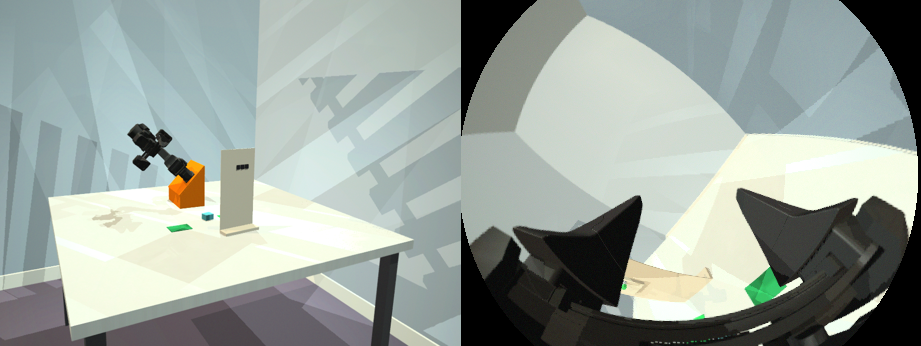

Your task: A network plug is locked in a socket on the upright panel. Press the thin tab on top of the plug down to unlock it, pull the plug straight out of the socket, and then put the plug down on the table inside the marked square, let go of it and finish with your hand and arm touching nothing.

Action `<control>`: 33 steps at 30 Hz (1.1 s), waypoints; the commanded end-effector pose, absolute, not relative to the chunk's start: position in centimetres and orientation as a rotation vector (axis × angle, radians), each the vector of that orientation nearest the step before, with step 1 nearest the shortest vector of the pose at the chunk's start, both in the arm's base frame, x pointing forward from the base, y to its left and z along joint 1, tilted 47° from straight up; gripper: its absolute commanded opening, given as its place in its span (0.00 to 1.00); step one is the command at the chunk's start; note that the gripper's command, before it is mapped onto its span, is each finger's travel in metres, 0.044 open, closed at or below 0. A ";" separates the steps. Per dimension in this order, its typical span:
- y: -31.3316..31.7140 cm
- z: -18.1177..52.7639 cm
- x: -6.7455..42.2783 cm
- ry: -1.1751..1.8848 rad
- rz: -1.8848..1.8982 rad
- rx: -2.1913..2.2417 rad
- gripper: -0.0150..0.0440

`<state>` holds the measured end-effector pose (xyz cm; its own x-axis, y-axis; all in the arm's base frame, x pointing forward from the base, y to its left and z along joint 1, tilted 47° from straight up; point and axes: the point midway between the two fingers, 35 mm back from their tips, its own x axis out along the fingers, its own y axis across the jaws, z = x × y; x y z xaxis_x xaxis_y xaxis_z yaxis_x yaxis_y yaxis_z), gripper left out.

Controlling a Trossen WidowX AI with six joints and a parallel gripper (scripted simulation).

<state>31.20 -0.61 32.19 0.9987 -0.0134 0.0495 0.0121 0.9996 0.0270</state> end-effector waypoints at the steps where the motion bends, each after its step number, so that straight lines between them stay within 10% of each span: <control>1: -0.5 32.1 31.3 -0.048 -0.011 0.030 0.89; 10: 3.0 26.3 33.5 0.023 0.065 0.192 0.52; 33: 12.2 11.4 30.3 0.271 0.213 0.573 0.52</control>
<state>31.33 11.49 13.09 0.9527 0.2534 -0.1680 -0.1325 0.8433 0.5208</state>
